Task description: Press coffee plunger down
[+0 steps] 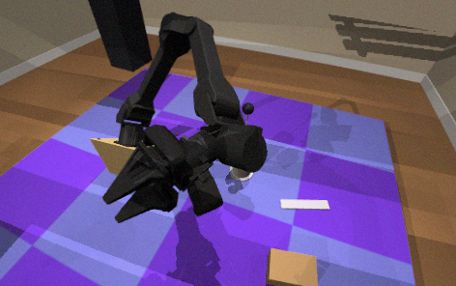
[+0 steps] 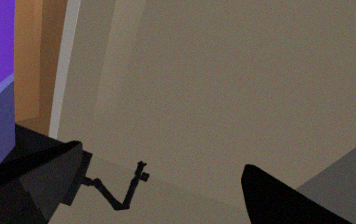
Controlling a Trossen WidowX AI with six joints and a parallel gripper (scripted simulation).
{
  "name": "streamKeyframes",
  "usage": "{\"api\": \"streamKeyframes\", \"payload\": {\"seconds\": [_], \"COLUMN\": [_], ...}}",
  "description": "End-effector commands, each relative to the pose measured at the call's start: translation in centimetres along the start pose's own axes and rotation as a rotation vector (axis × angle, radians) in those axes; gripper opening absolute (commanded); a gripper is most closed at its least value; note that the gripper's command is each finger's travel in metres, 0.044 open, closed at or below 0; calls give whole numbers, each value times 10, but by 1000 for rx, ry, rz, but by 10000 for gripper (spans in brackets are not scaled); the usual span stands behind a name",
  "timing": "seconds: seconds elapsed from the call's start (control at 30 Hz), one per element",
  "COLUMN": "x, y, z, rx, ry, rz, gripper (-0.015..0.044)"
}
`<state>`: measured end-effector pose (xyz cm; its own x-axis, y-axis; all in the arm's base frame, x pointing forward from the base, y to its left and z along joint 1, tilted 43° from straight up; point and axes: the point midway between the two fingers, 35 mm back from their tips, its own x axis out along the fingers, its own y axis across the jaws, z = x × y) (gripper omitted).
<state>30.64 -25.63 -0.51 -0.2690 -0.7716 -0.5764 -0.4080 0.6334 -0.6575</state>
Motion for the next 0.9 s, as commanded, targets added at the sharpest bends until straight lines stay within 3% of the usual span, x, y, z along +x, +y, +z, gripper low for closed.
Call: {"api": "streamKeyframes", "payload": {"seconds": [0.0,0.3,0.67,0.87], "x": [0,-39,-164,-216], "y": [0,14,4,-4], "z": [0,7,-8,-32], "rx": [6,254,529,559], "ry": [-9,-393,-1009,-1225], "rz": [9,399,971,1176], "gripper": [426,440,440,440]}}
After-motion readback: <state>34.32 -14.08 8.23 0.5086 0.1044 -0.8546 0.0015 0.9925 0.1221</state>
